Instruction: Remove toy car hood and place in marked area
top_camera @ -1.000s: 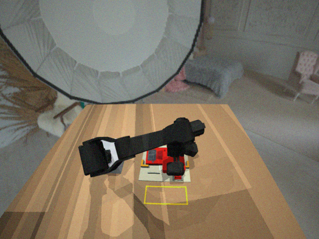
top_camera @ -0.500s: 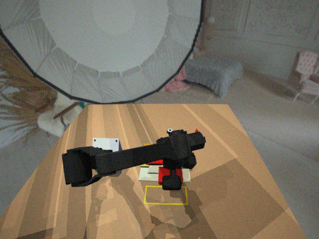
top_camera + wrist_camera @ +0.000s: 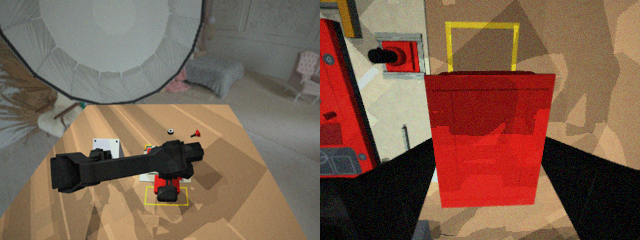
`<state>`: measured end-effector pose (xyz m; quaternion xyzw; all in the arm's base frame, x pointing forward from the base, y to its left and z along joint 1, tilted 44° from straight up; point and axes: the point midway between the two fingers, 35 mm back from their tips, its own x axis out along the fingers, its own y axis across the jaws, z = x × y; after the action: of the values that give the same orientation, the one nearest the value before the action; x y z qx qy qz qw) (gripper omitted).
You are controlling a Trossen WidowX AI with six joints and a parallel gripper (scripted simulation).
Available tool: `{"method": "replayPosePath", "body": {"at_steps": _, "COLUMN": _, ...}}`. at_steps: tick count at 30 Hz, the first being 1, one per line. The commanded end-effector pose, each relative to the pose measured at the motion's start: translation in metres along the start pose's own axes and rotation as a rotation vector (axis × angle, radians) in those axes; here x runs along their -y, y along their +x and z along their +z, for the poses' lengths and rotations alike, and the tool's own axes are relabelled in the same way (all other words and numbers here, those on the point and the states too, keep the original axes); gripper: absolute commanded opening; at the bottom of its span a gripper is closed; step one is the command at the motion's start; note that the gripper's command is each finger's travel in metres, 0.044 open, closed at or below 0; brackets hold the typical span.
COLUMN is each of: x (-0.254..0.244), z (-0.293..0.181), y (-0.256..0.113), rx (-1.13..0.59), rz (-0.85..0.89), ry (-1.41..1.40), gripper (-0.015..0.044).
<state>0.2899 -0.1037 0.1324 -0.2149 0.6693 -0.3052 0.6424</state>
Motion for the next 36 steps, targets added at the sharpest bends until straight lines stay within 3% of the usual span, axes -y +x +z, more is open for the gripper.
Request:
{"method": "replayPosePath", "body": {"at_steps": 1, "x": 0.0, "z": -0.001, "y": 0.002, "rx": 0.001, "rz": -0.003, "ry": -0.005, "gripper": 0.0}}
{"method": "replayPosePath", "body": {"at_steps": 36, "x": 0.0, "z": 0.001, "y": 0.023, "rx": 0.001, "rz": -0.001, "ry": -0.005, "gripper": 0.0}}
